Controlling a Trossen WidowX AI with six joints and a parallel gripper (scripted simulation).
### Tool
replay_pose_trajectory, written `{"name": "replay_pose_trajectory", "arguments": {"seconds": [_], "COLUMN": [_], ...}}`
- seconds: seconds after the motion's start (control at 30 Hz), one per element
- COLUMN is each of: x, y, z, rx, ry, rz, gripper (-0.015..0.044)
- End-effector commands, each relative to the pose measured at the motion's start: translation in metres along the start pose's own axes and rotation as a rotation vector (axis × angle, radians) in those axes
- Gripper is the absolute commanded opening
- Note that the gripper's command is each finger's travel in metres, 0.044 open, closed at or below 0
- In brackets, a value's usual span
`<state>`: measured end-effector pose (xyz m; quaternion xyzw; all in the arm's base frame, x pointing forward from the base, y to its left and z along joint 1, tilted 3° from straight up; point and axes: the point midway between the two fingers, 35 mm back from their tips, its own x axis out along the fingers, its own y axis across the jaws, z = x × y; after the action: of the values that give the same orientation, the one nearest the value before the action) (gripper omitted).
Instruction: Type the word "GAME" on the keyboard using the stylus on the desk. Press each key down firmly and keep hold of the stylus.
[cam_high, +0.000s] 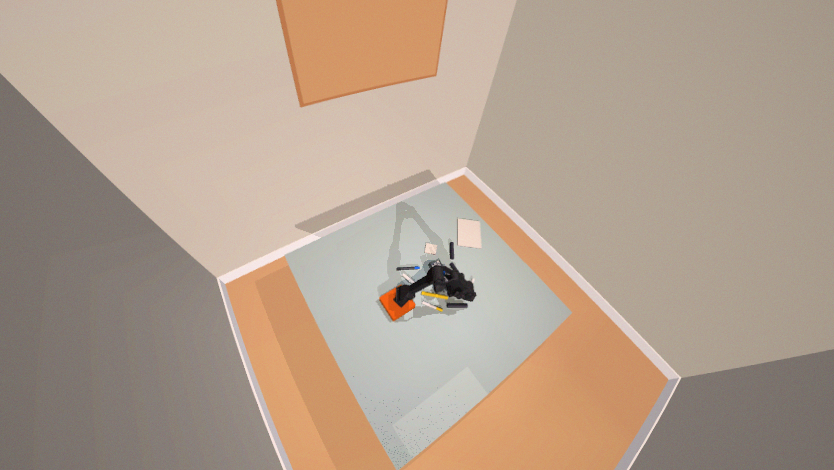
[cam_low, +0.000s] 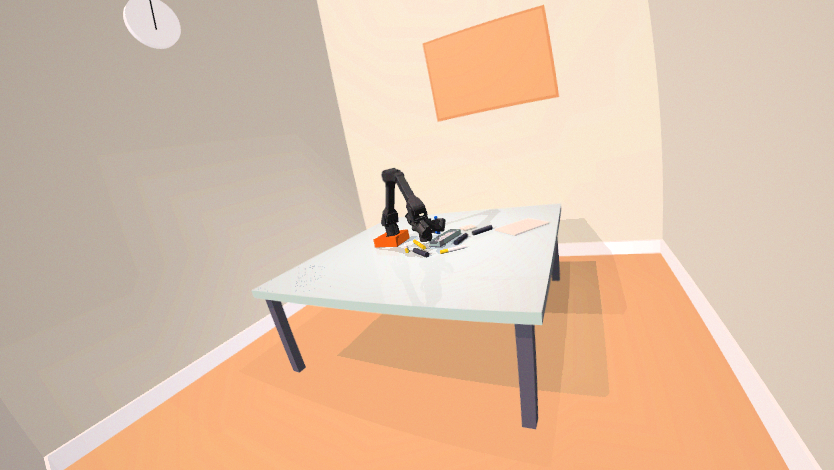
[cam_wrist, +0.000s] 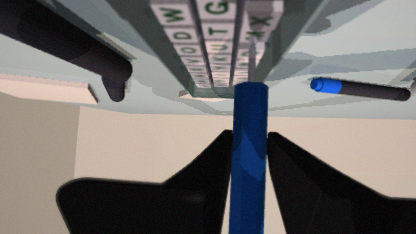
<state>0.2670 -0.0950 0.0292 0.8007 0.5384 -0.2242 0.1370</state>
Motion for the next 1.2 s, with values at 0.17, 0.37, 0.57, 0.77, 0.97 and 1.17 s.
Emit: {"name": "replay_pose_trajectory", "arguments": {"seconds": [0.17, 0.37, 0.57, 0.77, 0.97, 1.17], "x": [-0.01, -0.019, -0.016, -0.011, 0.009, 0.027], "y": [0.0, 0.0, -0.001, 0.005, 0.025, 0.039], "z": [-0.017, -0.034, -0.029, -0.033, -0.048, -0.063], "rx": [-0.003, -0.003, -0.001, -0.001, -0.004, -0.009], "ry": [-0.004, -0.004, 0.0, -0.003, -0.004, 0.006], "rz": [-0.003, -0.003, -0.004, -0.002, 0.002, 0.001], "gripper": [0.0081, 0.0081, 0.0051, 0.0, 0.0, 0.0]}}
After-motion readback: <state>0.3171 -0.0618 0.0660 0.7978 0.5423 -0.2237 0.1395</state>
